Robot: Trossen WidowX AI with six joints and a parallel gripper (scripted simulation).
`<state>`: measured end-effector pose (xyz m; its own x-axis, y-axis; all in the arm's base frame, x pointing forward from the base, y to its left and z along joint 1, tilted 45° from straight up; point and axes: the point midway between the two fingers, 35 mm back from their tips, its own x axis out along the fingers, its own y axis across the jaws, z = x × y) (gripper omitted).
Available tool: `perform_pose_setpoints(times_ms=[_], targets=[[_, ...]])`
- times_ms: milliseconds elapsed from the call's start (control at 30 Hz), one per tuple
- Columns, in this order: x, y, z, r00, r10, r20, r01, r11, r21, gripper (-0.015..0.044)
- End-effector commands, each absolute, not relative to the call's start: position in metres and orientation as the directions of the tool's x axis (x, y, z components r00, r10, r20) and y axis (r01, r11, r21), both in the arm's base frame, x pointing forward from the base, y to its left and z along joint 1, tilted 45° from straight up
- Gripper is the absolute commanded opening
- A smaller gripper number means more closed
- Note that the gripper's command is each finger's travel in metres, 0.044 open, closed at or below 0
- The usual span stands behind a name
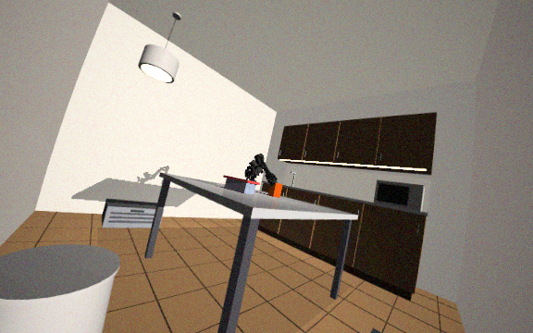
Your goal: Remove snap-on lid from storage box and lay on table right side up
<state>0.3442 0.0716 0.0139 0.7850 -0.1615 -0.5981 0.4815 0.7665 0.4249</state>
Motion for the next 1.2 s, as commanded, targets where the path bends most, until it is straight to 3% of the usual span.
perform_pose_setpoints(times_ms=[0,1167], targets=[[0.3440,0.0727,0.0147,0.785,-0.162,-0.598,0.482,0.766,0.426,0.0000],[0.3417,0.0773,0.0197,0.785,-0.161,-0.598,0.482,0.766,0.426,0.0000]])
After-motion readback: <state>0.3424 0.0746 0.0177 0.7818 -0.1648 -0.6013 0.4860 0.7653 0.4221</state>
